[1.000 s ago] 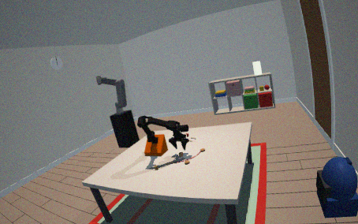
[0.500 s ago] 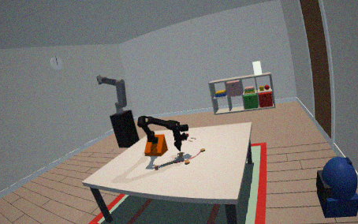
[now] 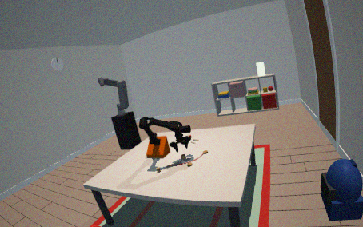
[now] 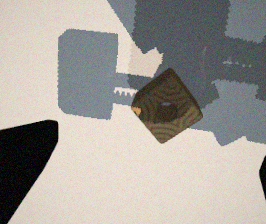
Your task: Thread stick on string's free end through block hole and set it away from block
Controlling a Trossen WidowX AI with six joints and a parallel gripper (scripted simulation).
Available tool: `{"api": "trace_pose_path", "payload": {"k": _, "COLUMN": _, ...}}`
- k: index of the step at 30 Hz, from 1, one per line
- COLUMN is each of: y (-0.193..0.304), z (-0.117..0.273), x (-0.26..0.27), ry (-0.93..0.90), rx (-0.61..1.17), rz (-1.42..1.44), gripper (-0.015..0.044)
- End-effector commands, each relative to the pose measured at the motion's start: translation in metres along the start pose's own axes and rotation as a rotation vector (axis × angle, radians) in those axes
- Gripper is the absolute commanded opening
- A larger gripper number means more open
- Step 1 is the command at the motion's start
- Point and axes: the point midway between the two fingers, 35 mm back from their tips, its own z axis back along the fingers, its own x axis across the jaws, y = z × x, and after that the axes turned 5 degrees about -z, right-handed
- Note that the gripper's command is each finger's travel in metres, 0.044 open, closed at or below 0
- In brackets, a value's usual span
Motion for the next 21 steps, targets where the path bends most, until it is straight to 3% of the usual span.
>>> {"api": "trace_pose_path", "payload": {"k": 1, "y": -0.0033, "z": 0.0088, "x": -0.0047, "ry": -0.009, "rx": -0.006, "rz": -0.767, "gripper": 0.044}}
{"api": "trace_pose_path", "payload": {"k": 17, "y": -0.0033, "z": 0.0088, "x": -0.0047, "ry": -0.009, "rx": -0.006, "rz": -0.767, "gripper": 0.044}}
{"api": "trace_pose_path", "payload": {"k": 21, "y": -0.0033, "z": 0.0088, "x": -0.0047, "ry": -0.009, "rx": -0.006, "rz": -0.767, "gripper": 0.0335}}
